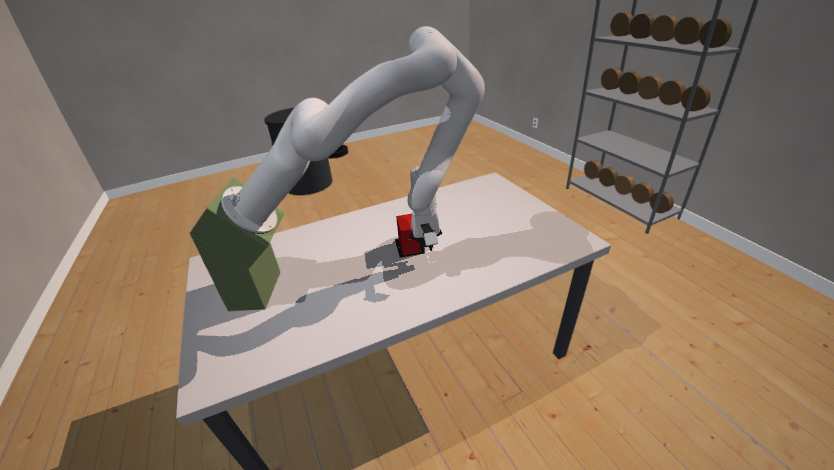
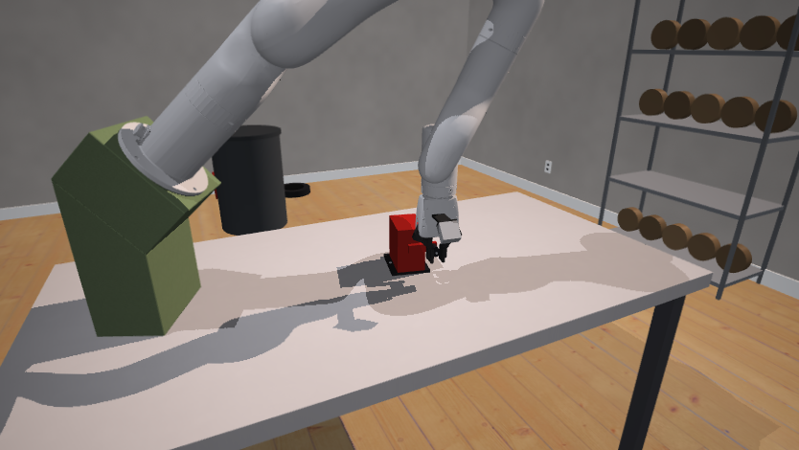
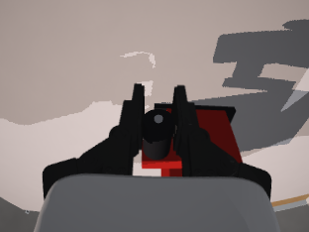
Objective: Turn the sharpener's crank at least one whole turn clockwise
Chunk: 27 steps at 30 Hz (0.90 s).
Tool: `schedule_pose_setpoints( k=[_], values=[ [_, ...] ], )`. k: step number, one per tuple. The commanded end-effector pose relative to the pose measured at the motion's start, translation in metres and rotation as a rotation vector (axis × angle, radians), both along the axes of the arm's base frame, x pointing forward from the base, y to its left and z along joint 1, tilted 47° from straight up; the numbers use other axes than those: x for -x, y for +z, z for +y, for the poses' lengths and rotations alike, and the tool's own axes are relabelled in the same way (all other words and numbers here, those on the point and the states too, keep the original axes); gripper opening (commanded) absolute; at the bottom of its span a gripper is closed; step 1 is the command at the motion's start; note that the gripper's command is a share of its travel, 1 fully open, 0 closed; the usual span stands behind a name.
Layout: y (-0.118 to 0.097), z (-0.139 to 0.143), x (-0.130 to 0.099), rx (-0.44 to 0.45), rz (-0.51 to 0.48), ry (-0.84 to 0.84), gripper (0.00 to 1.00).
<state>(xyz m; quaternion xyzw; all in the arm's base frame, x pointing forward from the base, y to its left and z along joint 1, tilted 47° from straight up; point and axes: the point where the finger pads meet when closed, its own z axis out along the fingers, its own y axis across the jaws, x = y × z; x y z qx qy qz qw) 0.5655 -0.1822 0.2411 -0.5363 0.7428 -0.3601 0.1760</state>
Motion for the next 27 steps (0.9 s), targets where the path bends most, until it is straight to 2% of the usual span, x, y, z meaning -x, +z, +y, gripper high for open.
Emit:
schedule_pose_setpoints(
  k=[1, 27],
  values=[
    [-0.0015, -0.0008, -0.0018, 0.0, 0.0, 0.0, 0.0],
    [-0.0031, -0.0016, -0.0032, 0.0, 0.0, 0.0, 0.0]
  ],
)
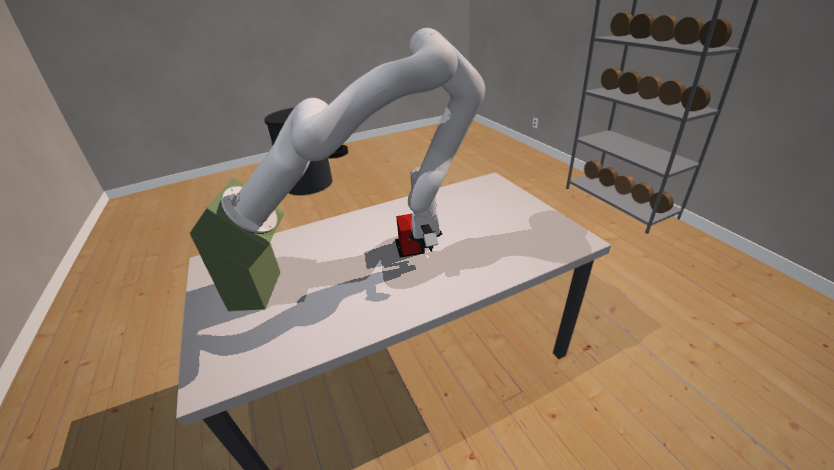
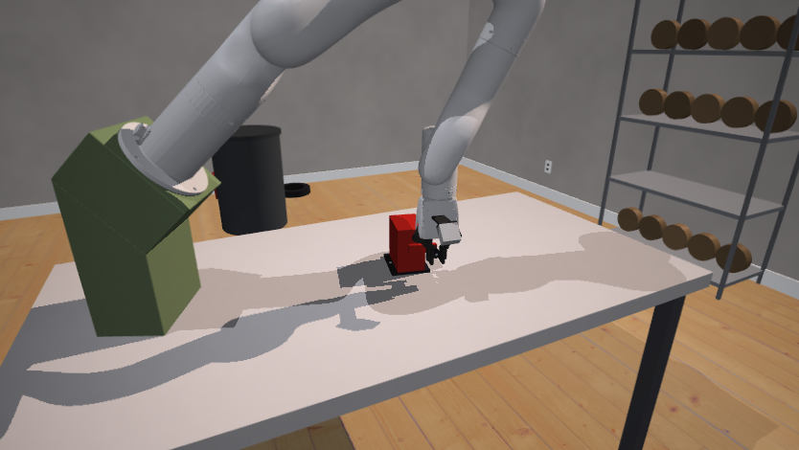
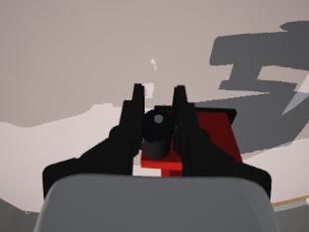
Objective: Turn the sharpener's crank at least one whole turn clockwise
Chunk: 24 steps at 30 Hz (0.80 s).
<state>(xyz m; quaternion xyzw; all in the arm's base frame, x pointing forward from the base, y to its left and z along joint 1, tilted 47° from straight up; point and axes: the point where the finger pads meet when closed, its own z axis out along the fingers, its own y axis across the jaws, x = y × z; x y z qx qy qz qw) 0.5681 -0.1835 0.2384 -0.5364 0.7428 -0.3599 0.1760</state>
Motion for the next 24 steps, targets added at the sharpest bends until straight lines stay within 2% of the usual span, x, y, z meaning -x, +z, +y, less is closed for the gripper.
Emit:
schedule_pose_setpoints(
  k=[1, 11, 24],
  values=[
    [-0.001, 0.0, -0.001, 0.0, 0.0, 0.0, 0.0],
    [-0.007, -0.003, -0.005, 0.0, 0.0, 0.0, 0.0],
    [-0.027, -0.008, -0.011, 0.0, 0.0, 0.0, 0.0]
  ],
)
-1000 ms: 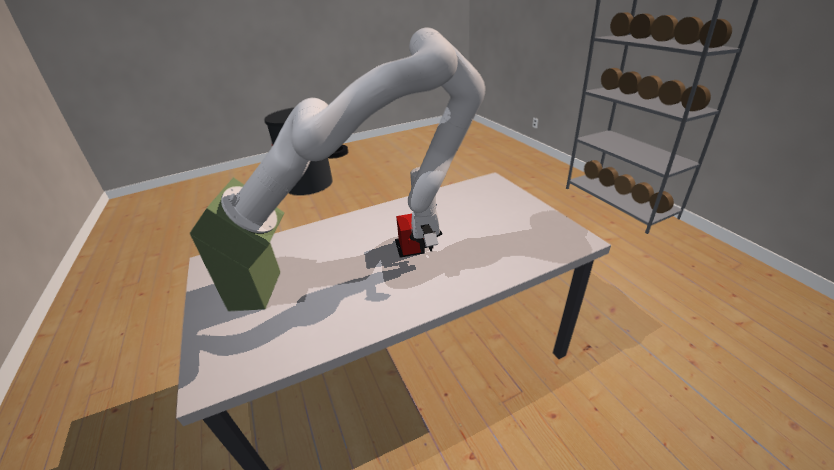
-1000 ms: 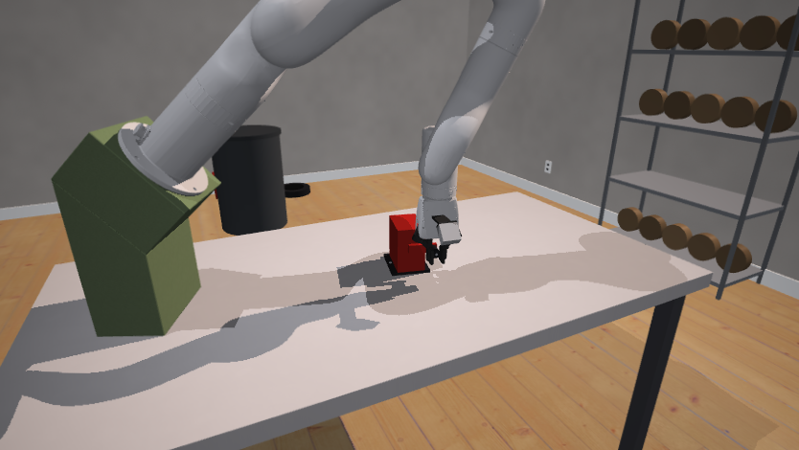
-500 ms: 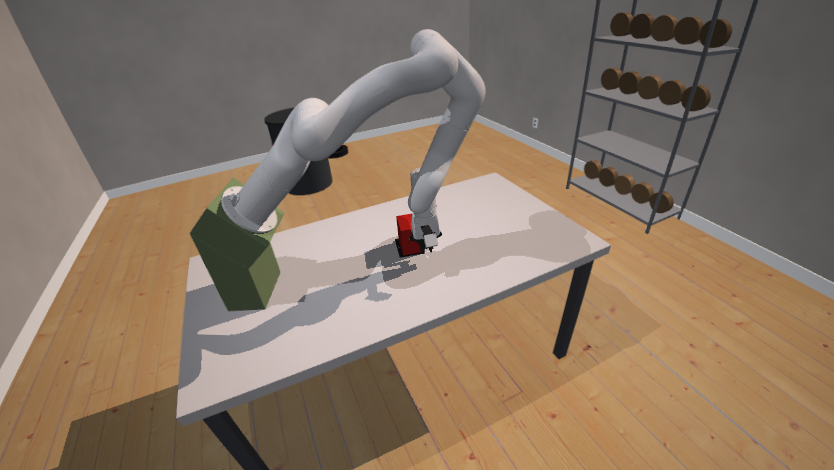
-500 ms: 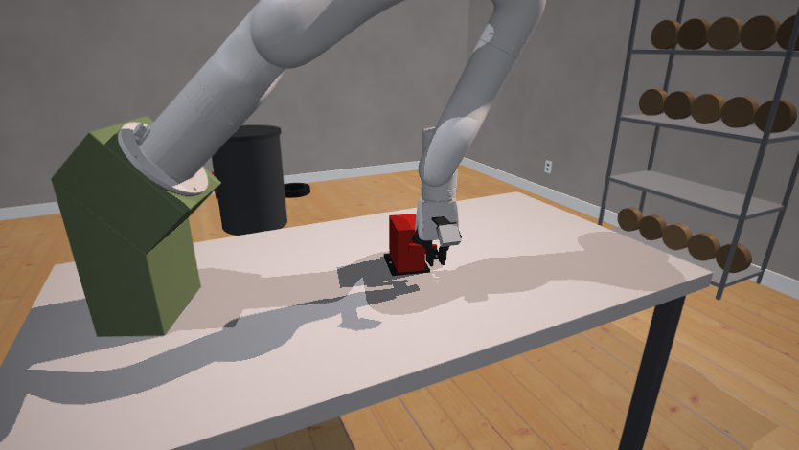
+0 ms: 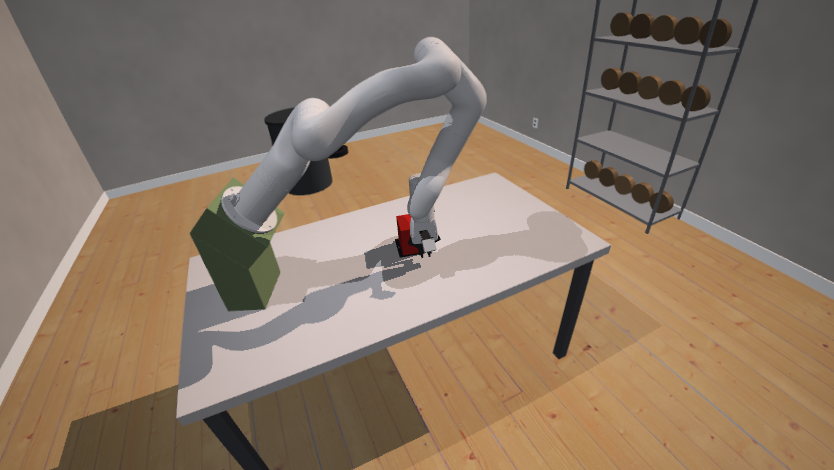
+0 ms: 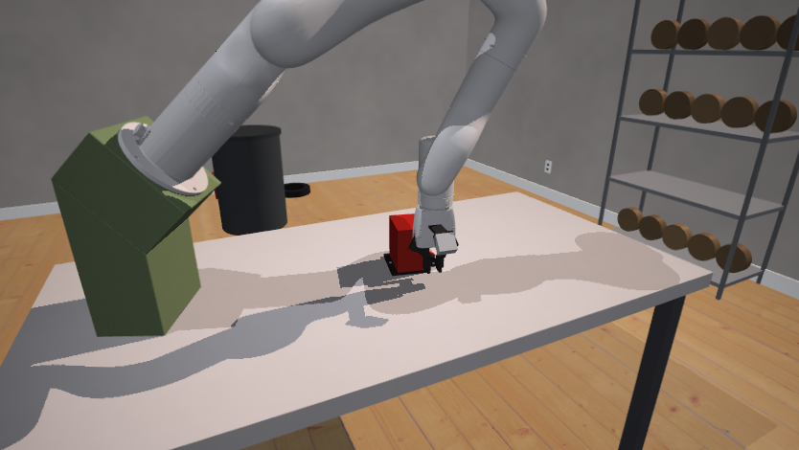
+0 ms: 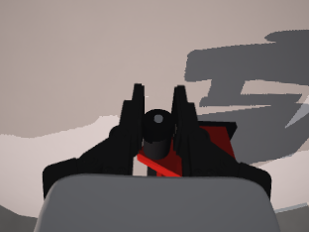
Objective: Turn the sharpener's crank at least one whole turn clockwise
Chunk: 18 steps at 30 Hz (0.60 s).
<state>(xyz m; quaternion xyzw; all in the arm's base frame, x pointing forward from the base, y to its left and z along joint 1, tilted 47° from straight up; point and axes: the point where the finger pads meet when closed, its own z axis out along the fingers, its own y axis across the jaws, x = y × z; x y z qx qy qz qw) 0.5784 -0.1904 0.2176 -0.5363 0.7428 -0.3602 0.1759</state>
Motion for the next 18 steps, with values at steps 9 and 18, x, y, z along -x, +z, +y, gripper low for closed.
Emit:
schedule_pose_setpoints(
  k=[9, 18],
  values=[
    [-0.03, -0.003, 0.002, 0.0, 0.0, 0.001, 0.0],
    [-0.042, -0.002, 0.009, 0.0, 0.0, 0.001, 0.0]
  ],
)
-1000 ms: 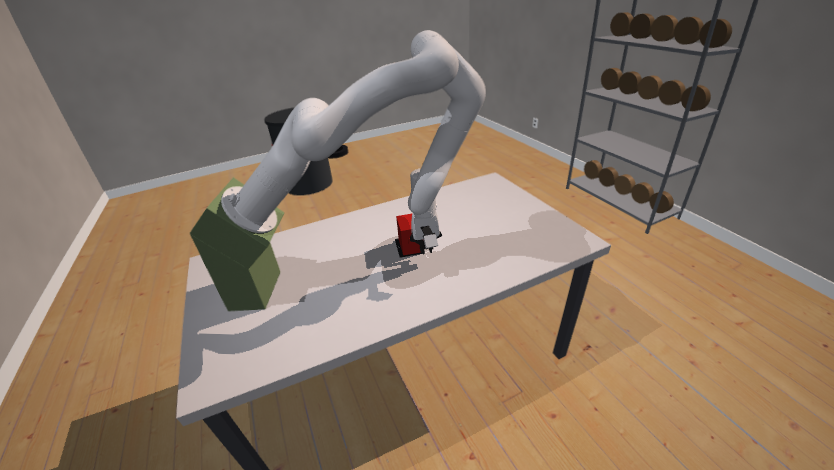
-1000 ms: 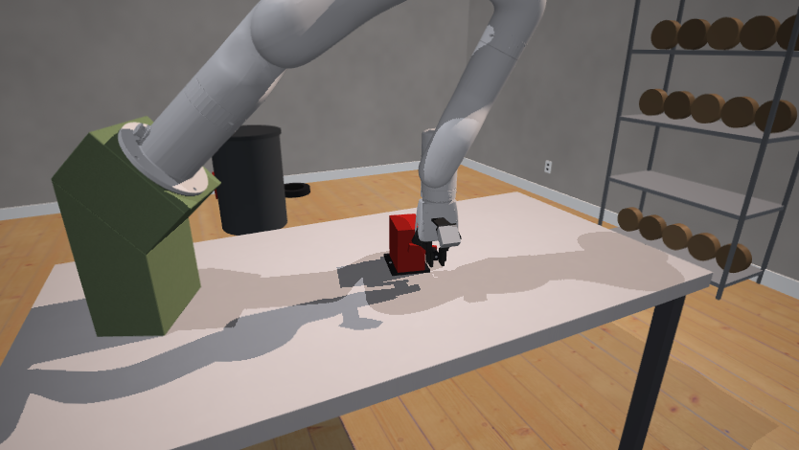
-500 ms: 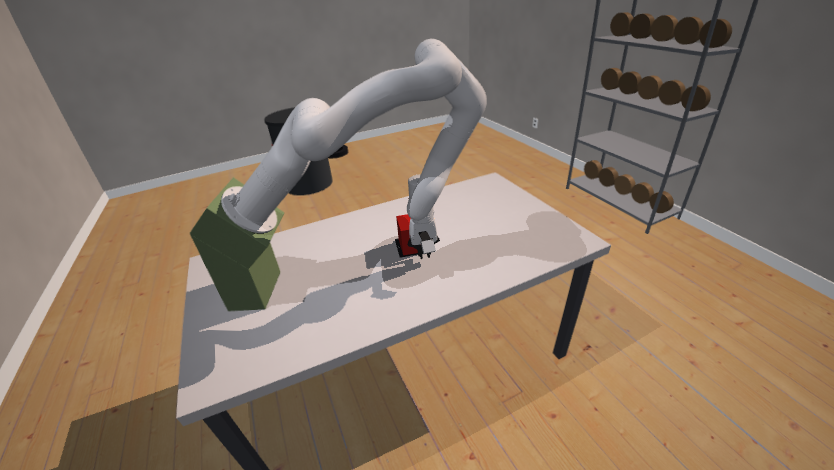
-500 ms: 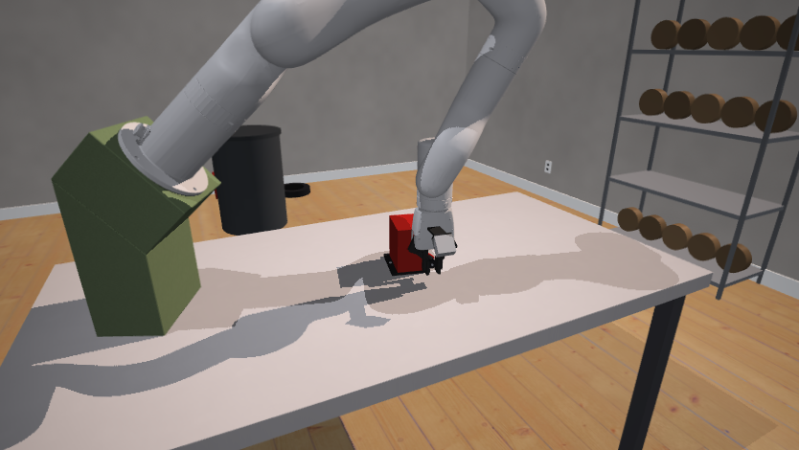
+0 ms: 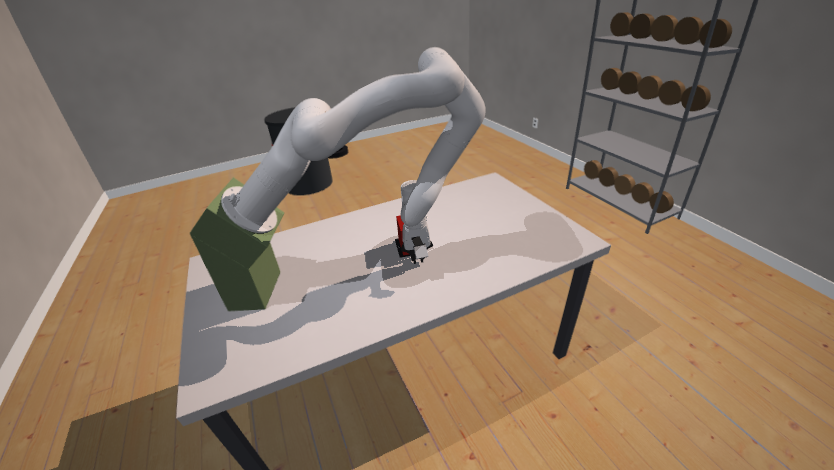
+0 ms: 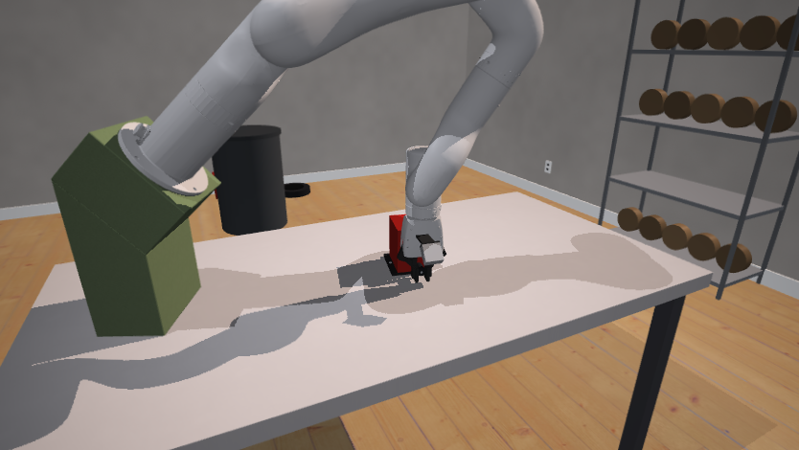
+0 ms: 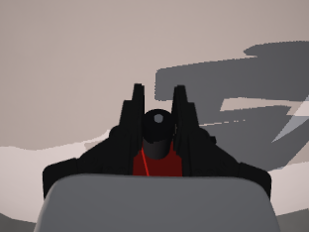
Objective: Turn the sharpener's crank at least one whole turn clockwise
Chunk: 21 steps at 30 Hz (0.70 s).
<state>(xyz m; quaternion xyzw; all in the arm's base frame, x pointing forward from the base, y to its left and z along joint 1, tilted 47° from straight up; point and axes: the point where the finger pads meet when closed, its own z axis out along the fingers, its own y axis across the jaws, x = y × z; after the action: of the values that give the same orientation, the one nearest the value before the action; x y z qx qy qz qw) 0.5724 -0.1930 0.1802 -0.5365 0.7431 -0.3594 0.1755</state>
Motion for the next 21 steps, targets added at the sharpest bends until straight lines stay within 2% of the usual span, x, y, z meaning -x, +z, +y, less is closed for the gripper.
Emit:
schedule_pose_setpoints(
  k=[1, 21],
  values=[
    [-0.0059, 0.0006, 0.0034, 0.0, -0.002, 0.001, 0.0],
    [-0.0123, 0.002, 0.0092, 0.0, -0.002, 0.001, 0.0]
  ],
)
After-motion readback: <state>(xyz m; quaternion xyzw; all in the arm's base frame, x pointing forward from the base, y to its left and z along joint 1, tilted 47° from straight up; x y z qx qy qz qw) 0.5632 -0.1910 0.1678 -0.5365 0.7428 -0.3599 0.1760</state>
